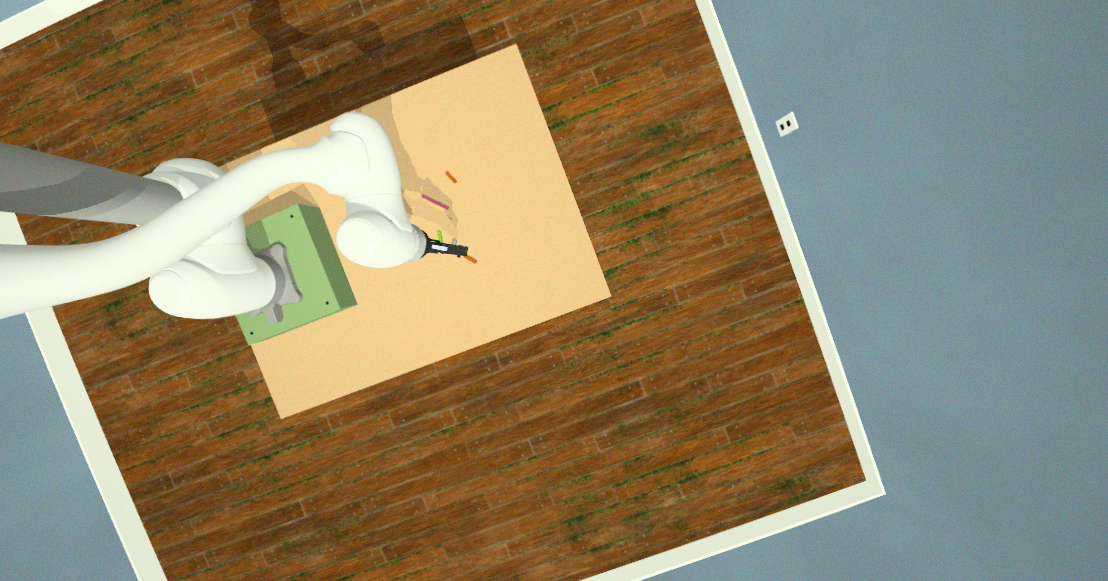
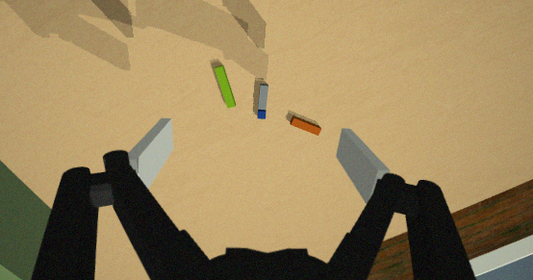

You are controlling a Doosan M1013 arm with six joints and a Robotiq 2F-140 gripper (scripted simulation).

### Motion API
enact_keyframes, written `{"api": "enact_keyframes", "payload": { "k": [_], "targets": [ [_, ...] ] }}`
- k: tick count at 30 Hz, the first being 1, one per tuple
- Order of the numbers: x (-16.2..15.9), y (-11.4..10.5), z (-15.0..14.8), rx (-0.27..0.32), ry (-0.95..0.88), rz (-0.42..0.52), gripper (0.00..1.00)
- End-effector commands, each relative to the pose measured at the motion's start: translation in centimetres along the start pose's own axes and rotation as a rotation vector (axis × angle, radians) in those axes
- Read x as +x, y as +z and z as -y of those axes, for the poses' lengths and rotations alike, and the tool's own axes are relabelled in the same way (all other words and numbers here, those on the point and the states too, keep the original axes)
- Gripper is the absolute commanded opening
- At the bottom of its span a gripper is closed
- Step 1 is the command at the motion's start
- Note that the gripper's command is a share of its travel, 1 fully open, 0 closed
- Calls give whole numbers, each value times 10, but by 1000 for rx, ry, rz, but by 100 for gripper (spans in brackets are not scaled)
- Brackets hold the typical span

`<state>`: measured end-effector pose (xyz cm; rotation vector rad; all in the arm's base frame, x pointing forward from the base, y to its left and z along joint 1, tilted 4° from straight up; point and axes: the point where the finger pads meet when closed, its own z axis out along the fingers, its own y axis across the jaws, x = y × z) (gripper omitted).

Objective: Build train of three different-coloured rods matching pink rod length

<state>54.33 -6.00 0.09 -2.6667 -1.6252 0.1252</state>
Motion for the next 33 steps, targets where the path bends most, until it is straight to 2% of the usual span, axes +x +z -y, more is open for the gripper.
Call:
{"api": "enact_keyframes", "payload": {
  "k": [1, 3, 9, 14, 15, 33],
  "targets": [
    [3, -4, -4, -5, -3, -6, 100],
    [4, -2, -1, -5, -29, -6, 100],
    [15, 16, 34, -6, -307, -5, 100],
    [16, 18, 38, -6, -335, -5, 100],
    [16, 18, 38, -6, -335, -5, 15],
    [16, 18, 38, -6, -335, -5, 15]
  ]
}}
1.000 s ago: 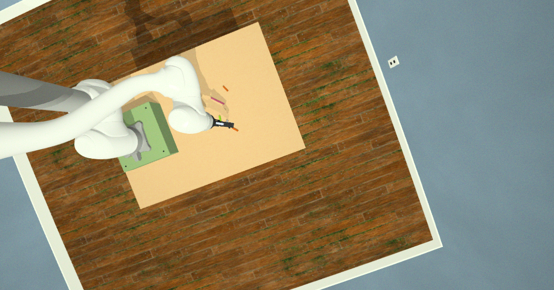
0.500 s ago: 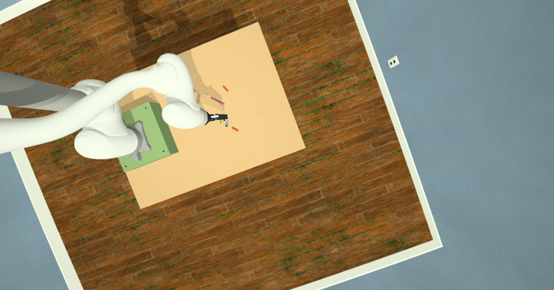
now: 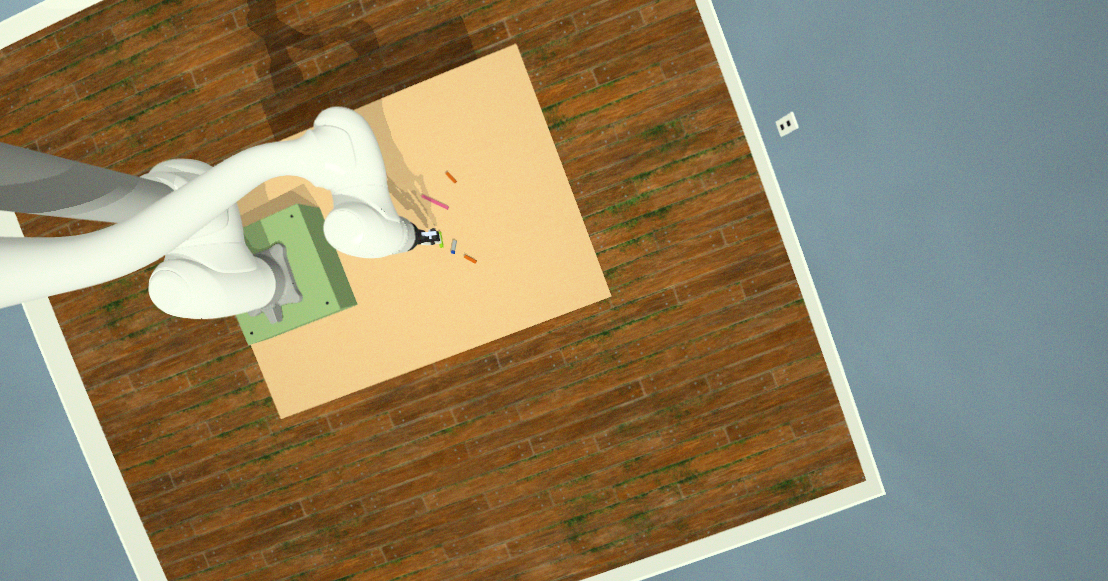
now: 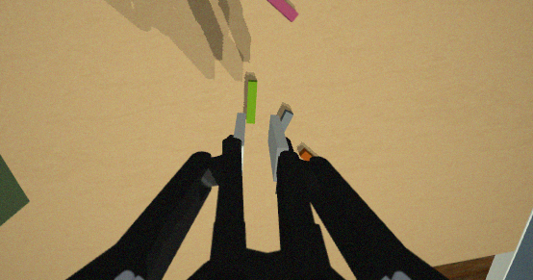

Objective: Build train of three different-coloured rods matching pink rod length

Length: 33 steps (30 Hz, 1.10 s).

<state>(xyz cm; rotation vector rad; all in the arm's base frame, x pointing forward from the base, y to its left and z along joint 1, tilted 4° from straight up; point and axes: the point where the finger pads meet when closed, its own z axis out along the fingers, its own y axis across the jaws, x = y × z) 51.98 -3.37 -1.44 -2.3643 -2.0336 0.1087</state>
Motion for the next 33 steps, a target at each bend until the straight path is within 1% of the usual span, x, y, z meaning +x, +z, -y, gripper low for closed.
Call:
{"api": "enact_keyframes", "payload": {
  "k": [1, 21, 33],
  "targets": [
    [4, 2, 5, 4, -9, -4, 15],
    [4, 2, 5, 4, -9, -4, 15],
    [4, 9, 5, 4, -9, -4, 15]
  ]
}}
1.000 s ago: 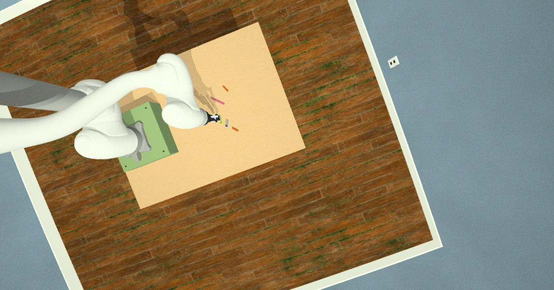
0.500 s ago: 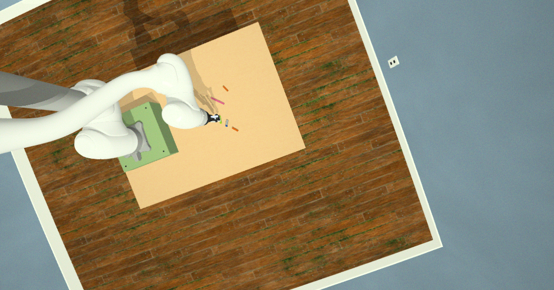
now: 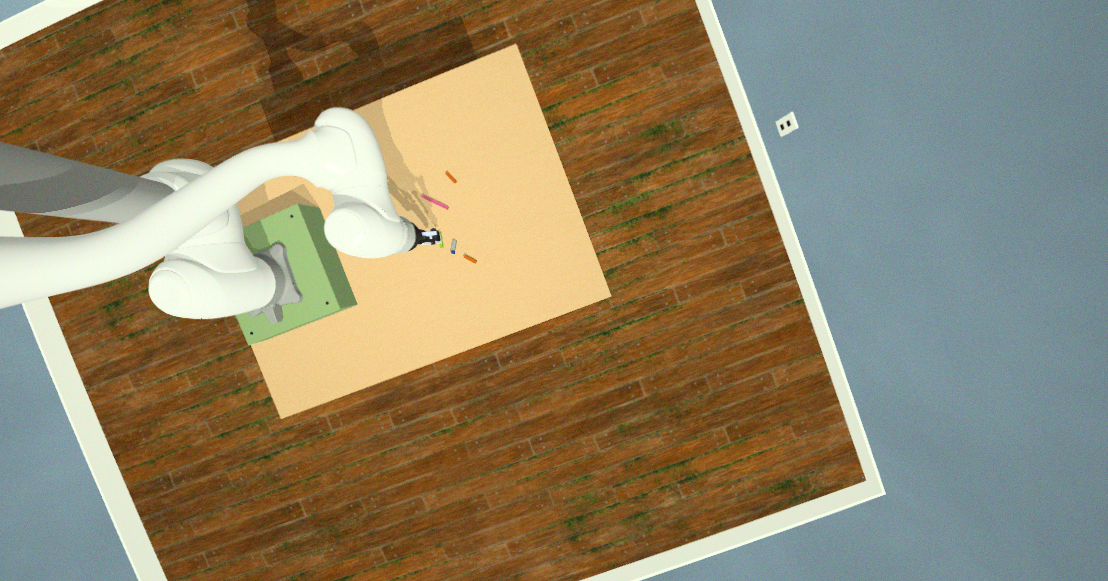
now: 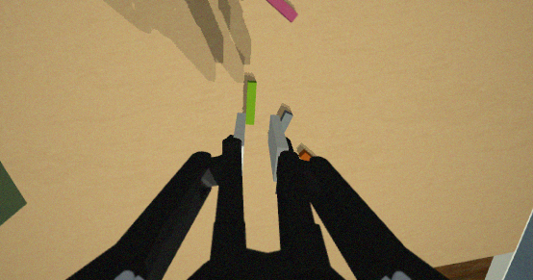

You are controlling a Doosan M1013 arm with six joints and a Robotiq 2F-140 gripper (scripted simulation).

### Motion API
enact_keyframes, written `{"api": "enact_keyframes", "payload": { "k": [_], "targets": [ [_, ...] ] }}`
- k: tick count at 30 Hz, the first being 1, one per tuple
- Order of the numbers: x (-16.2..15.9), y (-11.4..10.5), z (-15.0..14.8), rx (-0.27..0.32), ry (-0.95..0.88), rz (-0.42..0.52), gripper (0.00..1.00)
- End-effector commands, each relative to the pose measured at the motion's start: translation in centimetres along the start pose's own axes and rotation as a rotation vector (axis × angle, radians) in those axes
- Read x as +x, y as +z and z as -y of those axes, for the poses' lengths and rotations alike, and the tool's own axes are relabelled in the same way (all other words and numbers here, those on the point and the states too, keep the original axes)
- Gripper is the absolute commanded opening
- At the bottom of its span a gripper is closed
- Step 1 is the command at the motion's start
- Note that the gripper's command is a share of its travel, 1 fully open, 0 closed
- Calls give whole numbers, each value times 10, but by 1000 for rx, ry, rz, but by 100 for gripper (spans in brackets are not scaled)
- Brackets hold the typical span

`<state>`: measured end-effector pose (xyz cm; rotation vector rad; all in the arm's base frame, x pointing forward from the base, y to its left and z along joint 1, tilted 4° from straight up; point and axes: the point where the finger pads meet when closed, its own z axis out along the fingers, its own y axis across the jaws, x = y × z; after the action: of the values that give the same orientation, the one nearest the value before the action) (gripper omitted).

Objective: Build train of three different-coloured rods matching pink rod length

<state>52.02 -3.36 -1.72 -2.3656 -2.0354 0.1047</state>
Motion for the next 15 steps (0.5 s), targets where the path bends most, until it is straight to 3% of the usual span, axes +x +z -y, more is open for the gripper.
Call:
{"api": "enact_keyframes", "payload": {
  "k": [1, 15],
  "targets": [
    [4, 7, 6, 7, -9, -3, 15],
    [4, 24, 6, 7, -9, -3, 15]
  ]
}}
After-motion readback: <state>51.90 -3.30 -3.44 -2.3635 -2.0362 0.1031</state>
